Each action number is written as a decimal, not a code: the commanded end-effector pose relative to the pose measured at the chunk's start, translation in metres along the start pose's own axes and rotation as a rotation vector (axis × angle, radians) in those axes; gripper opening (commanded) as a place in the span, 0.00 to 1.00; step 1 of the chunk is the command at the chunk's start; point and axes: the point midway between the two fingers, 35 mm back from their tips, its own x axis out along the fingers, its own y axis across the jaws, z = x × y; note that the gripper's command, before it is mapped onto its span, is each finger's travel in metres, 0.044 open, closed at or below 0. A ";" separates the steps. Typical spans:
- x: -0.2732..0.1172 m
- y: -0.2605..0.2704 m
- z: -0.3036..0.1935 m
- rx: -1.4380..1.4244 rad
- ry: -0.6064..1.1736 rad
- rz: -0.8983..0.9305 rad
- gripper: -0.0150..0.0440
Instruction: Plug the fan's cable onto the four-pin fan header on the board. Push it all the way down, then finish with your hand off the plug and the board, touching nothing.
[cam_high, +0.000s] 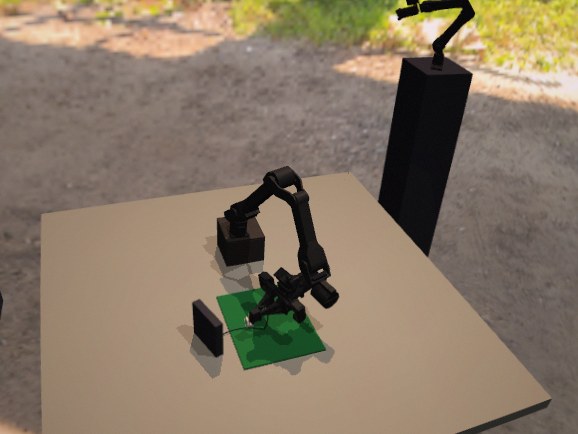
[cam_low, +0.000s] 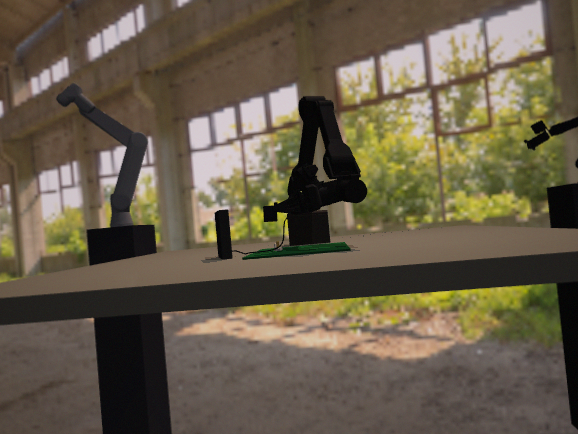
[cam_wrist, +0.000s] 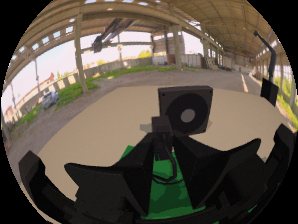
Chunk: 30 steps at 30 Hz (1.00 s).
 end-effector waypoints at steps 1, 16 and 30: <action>0.001 0.000 -0.004 0.000 0.000 -0.001 0.25; 0.002 0.000 -0.011 0.000 0.000 -0.001 0.25; 0.003 0.000 -0.018 0.000 0.000 -0.001 0.25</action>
